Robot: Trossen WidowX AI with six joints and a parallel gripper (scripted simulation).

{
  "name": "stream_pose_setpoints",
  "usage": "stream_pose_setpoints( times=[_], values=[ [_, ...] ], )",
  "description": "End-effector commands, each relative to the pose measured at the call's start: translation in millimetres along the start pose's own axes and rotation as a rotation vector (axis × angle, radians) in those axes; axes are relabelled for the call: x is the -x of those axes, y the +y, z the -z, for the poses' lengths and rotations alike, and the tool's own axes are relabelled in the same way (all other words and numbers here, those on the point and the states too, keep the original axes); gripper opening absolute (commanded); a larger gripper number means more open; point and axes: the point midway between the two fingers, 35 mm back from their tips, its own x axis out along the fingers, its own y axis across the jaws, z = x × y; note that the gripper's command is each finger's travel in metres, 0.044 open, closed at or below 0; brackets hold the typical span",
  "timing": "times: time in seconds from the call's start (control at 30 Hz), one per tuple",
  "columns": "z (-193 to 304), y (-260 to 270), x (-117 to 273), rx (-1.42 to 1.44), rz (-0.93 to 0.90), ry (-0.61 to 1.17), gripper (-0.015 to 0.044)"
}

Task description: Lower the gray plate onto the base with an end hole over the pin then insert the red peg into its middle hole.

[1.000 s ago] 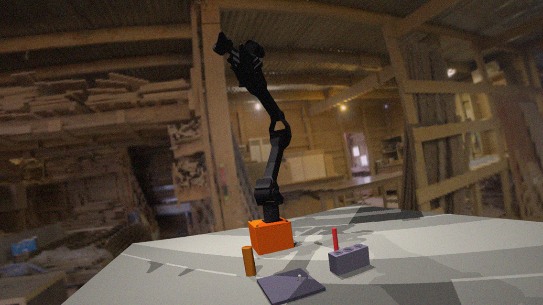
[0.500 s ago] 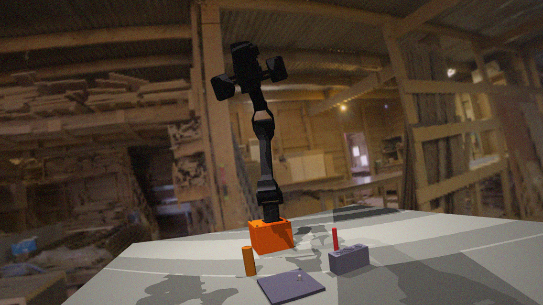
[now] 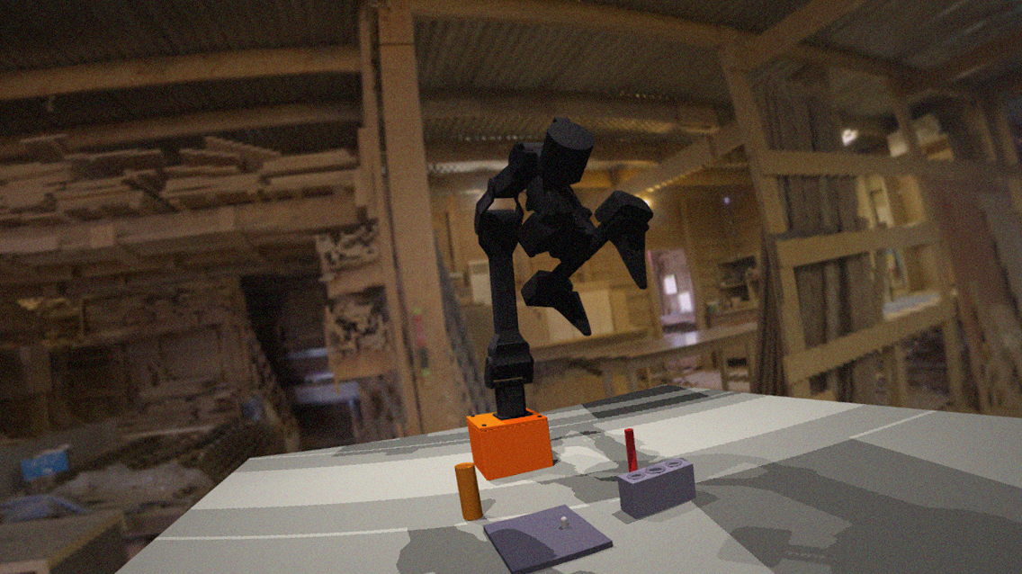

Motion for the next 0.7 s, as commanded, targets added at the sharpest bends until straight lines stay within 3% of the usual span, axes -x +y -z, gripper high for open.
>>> stream_pose_setpoints(
  times=[0.0,0.2,0.5,0.67],
  values=[
    [51,-23,-48,-0.229,0.224,0.069,0.0440],
    [104,-58,-86,-0.460,0.487,0.030,0.0440],
    [106,-61,-89,-0.467,0.496,0.026,0.0440],
    [111,-93,-140,-0.467,0.497,0.026,0.0440]
  ],
)
